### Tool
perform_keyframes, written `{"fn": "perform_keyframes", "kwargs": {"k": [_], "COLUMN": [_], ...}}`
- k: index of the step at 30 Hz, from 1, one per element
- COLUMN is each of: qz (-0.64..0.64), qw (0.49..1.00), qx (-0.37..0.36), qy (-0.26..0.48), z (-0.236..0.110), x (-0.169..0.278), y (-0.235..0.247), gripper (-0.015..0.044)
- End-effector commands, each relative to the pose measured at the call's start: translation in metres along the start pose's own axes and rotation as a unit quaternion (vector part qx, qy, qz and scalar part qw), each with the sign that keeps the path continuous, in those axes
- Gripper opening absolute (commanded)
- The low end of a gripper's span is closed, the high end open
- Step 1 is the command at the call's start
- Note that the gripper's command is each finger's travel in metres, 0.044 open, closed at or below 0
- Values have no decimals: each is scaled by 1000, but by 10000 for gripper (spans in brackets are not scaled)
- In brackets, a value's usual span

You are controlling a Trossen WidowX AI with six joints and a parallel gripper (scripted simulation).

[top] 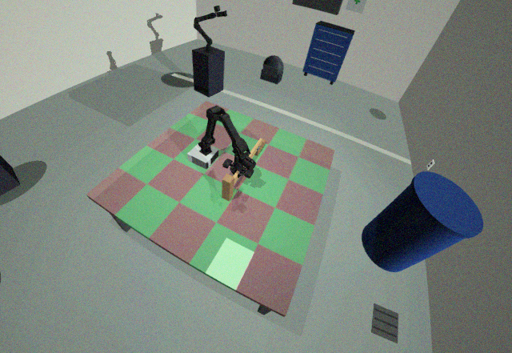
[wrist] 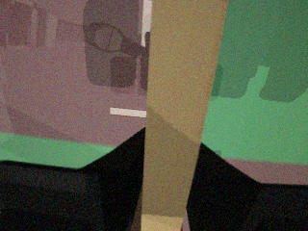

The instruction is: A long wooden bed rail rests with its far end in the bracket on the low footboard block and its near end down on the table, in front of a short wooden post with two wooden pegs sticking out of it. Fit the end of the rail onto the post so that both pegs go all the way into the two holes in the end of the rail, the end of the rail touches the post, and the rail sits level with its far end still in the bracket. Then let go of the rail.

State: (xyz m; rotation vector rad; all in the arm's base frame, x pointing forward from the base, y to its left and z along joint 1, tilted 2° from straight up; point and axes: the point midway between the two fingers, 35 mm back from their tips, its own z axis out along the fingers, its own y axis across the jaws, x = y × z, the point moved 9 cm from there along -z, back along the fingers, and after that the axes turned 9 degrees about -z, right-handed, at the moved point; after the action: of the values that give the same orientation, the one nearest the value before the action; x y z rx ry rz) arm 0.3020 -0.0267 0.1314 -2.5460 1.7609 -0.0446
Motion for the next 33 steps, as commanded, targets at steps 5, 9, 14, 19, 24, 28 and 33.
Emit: {"fn": "perform_keyframes", "kwargs": {"k": [5, 9, 14, 19, 24, 28, 33], "qz": [-1, -1, -1, -1, -1, -1, -1], "qw": [1000, 1000, 1000, 1000, 1000, 1000, 1000], "qx": [3, 3, 3, 3, 3, 3, 3], "qy": [3, 3, 3, 3, 3, 3, 3], "z": [-2, -3, -3, -4, -5, -5, -5], "x": [4, 6, 7, 9, 10, 11, 13], "y": [-1, -1, -1, -1, -1, -1, -1], "gripper": [0, 0, 0, 0, 0, 0, 0]}}
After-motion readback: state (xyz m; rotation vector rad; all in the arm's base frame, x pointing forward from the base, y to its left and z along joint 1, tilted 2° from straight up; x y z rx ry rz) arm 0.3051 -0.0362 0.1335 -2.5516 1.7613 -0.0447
